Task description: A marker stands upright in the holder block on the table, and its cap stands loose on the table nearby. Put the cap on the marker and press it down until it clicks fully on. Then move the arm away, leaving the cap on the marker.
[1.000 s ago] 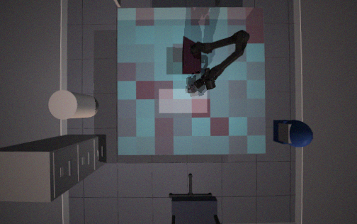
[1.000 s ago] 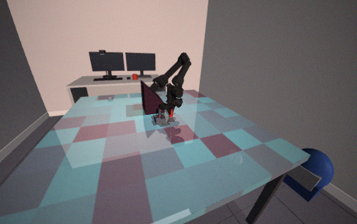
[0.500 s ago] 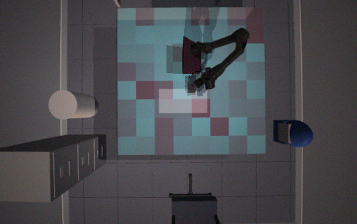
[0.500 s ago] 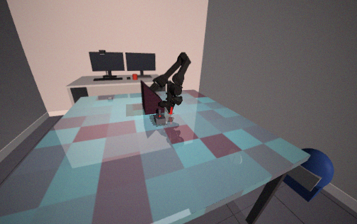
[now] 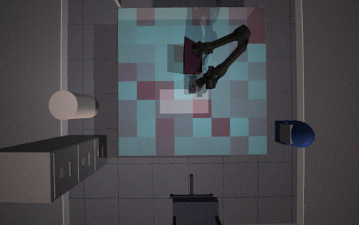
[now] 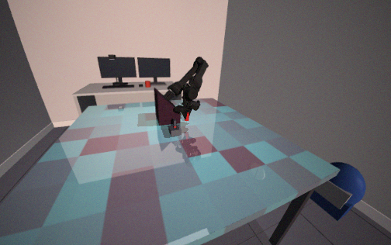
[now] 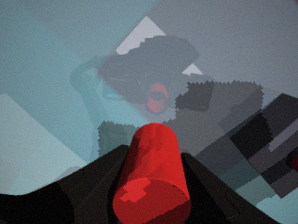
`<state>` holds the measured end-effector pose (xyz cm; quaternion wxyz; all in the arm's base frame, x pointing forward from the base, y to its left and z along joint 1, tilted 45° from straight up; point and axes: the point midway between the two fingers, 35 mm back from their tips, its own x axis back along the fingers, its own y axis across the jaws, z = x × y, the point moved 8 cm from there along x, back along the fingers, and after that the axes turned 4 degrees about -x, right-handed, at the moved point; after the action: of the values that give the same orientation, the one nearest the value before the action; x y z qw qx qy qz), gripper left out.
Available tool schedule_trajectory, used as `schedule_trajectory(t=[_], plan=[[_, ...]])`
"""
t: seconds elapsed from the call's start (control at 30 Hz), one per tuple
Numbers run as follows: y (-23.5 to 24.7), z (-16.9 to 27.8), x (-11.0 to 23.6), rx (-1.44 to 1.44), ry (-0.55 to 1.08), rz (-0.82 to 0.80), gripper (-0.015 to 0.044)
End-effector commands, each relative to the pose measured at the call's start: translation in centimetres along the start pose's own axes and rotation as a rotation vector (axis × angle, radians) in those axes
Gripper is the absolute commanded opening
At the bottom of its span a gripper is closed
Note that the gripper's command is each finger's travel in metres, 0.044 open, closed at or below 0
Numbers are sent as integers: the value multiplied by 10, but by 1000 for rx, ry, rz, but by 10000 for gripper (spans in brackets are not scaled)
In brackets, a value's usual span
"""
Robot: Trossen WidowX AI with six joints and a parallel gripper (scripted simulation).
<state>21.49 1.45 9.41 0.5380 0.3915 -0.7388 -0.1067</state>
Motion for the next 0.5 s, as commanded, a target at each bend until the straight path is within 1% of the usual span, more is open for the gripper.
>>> schedule_trajectory(t=[0.0,0.13,0.47], plan=[[1,-2,10,11,-11,-2,0],[0,-2,12,11,-11,-2,0],[-25,-9,25,10,-7,10,0]])
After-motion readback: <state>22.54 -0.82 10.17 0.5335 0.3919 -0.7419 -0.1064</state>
